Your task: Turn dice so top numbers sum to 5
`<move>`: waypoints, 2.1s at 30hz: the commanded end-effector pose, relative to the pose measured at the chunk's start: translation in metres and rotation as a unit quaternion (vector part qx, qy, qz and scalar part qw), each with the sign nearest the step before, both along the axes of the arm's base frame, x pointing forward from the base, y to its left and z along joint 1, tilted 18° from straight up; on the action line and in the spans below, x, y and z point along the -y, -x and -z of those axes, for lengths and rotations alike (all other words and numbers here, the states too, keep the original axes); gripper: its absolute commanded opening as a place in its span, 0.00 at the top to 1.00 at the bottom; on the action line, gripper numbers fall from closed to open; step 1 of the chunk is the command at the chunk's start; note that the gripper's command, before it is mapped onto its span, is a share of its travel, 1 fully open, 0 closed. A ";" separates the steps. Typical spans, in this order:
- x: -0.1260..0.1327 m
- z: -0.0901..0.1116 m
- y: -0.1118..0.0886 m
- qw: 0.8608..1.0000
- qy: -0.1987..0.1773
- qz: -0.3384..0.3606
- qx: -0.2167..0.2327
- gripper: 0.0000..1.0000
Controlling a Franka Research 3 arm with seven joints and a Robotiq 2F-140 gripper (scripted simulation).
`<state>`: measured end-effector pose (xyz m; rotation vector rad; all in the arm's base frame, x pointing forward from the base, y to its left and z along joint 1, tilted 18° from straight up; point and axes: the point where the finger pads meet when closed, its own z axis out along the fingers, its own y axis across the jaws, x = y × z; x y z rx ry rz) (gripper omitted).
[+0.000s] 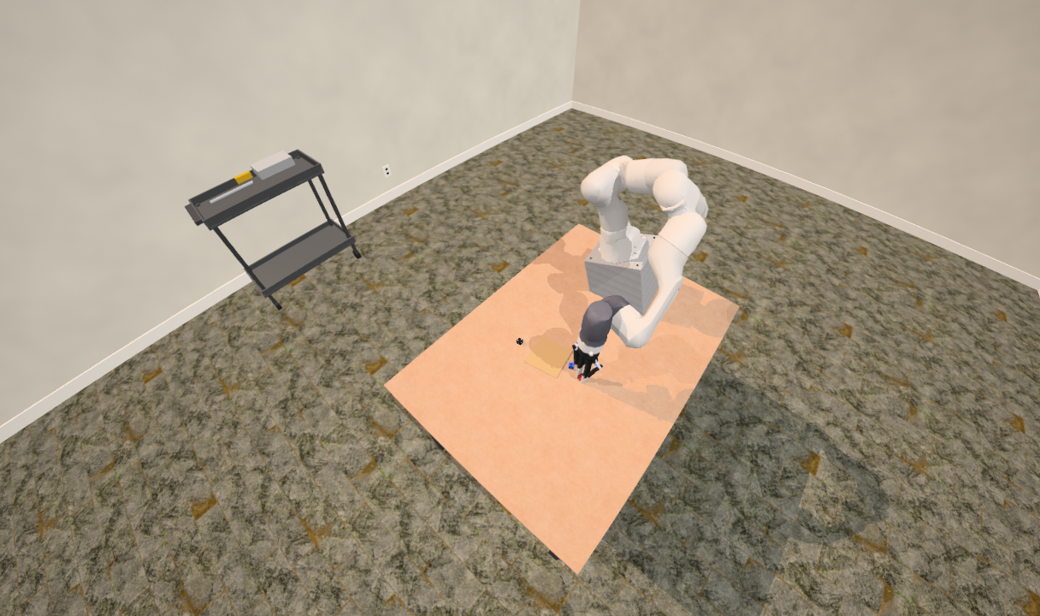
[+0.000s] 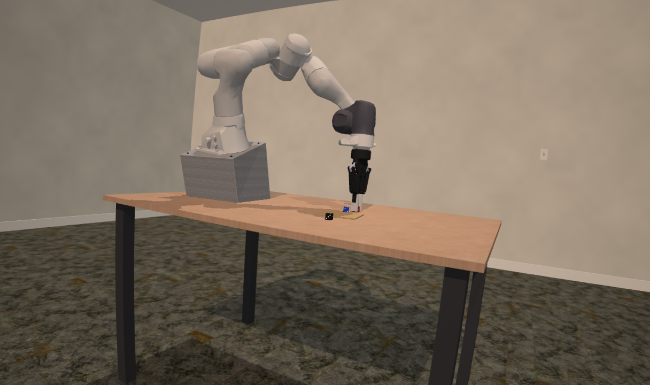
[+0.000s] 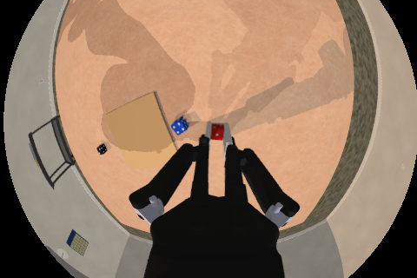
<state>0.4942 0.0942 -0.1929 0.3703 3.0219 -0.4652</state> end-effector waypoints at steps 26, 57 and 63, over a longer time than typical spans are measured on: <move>-0.027 -0.084 0.002 1.000 0.000 -0.002 0.000 0.91; 0.104 -0.140 0.050 0.994 0.003 -0.104 -0.032 0.91; 0.115 -0.144 0.057 0.993 0.003 -0.113 -0.035 0.91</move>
